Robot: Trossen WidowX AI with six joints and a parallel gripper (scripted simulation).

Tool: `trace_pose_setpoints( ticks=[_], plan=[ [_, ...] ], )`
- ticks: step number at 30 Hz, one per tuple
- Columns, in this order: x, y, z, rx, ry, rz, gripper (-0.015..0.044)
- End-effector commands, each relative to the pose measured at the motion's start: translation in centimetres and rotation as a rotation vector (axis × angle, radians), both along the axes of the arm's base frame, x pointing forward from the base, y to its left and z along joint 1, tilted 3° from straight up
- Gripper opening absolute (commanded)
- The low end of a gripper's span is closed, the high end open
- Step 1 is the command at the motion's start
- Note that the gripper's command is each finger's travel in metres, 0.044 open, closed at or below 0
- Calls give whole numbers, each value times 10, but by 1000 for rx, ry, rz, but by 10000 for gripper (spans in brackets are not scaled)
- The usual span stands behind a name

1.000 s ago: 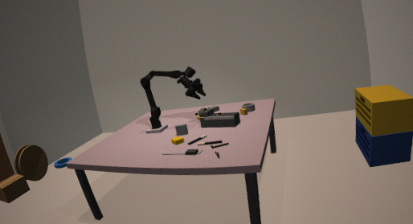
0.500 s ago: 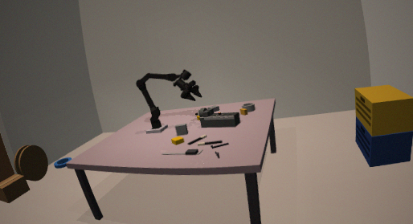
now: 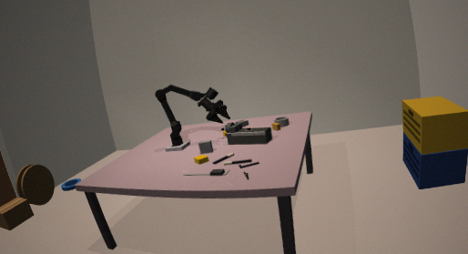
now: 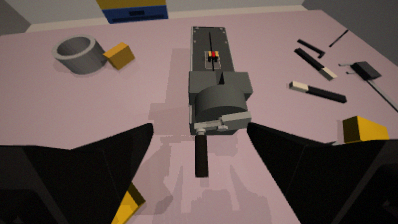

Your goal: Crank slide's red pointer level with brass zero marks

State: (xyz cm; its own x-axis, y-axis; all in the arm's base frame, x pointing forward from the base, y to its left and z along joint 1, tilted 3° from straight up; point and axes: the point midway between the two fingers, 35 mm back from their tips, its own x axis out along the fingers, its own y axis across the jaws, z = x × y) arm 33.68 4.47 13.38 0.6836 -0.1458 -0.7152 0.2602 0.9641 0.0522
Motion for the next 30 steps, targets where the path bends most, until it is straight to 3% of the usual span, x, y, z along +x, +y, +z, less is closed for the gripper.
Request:
trace_pose_setpoints(
  ticks=[1, 30],
  plan=[
    [-3, -1, -17, -4, 12, -5, 440],
    [-1, 2, -57, -4, 12, -5, 440]
  ],
)
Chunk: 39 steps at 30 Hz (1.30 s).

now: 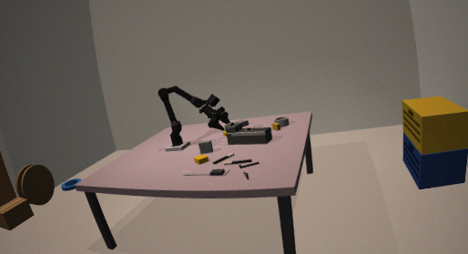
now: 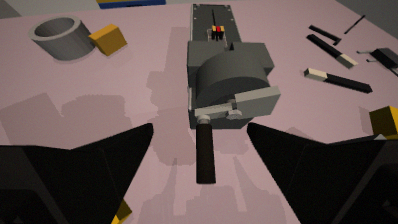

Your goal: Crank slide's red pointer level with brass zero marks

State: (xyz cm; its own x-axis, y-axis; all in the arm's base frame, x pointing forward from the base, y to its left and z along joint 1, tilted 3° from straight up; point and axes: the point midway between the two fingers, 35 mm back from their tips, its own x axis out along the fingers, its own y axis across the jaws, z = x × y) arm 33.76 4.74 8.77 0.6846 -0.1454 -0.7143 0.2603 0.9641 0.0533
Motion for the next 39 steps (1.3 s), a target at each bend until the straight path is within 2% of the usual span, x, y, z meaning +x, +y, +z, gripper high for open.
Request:
trace_pose_setpoints(
  ticks=[1, 16, 33, 39],
  plan=[
    [-2, -1, -12, -5, 14, -5, 440],
    [-5, 0, -32, -5, 14, -5, 440],
    [-5, 0, -32, -5, 14, -5, 0],
    [-5, 0, -32, -5, 14, -5, 0]
  ],
)
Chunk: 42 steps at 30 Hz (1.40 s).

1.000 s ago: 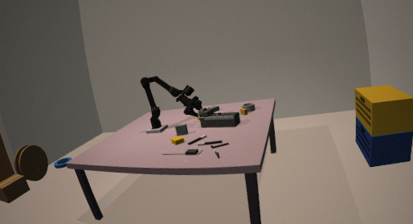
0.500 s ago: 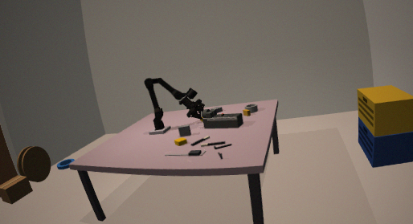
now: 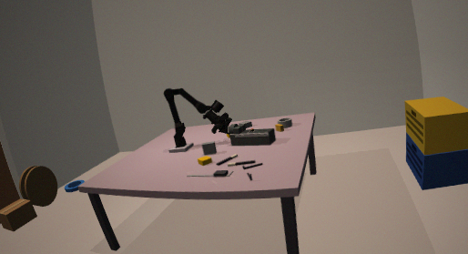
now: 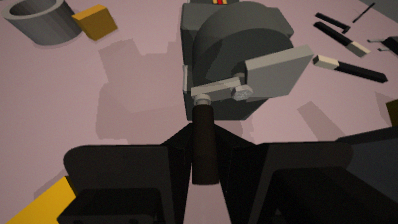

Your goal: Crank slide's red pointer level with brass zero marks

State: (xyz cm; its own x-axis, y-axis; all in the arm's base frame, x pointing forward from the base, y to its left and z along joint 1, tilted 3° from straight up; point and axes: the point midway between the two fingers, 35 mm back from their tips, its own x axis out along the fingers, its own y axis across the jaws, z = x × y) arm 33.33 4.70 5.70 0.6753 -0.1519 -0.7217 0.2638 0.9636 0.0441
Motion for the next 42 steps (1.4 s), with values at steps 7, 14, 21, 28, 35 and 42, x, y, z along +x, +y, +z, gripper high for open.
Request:
trace_pose_setpoints(
  ticks=[7, 14, 21, 28, 35, 42],
  plan=[
    [0, 0, 1, 1, 2, -2, 0],
    [0, 1, 4, 2, 2, -2, 0],
    [1, 2, 9, 2, 2, -2, 0],
    [1, 3, 13, 2, 2, -2, 0],
    [1, 2, 17, 2, 2, -2, 0],
    [0, 1, 22, 2, 2, -2, 0]
  ],
)
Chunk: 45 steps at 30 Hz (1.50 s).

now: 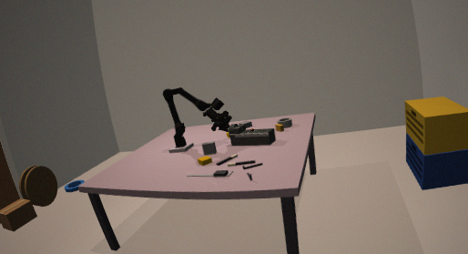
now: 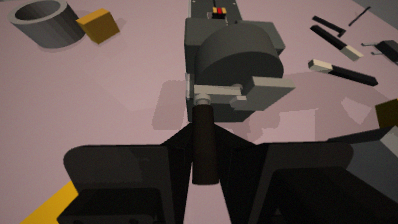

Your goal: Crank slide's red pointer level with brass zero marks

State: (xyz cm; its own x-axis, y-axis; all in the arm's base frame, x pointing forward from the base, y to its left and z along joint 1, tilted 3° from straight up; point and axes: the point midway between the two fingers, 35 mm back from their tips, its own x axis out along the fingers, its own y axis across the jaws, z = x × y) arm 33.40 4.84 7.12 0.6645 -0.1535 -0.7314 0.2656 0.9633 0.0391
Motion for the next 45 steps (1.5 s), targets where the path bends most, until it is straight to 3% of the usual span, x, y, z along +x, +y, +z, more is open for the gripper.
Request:
trace_pose_setpoints(
  ticks=[1, 45],
  plan=[
    [0, -1, 8, 3, -13, 0, 0],
    [-5, -21, 26, 1, -13, 0, 0]
  ],
)
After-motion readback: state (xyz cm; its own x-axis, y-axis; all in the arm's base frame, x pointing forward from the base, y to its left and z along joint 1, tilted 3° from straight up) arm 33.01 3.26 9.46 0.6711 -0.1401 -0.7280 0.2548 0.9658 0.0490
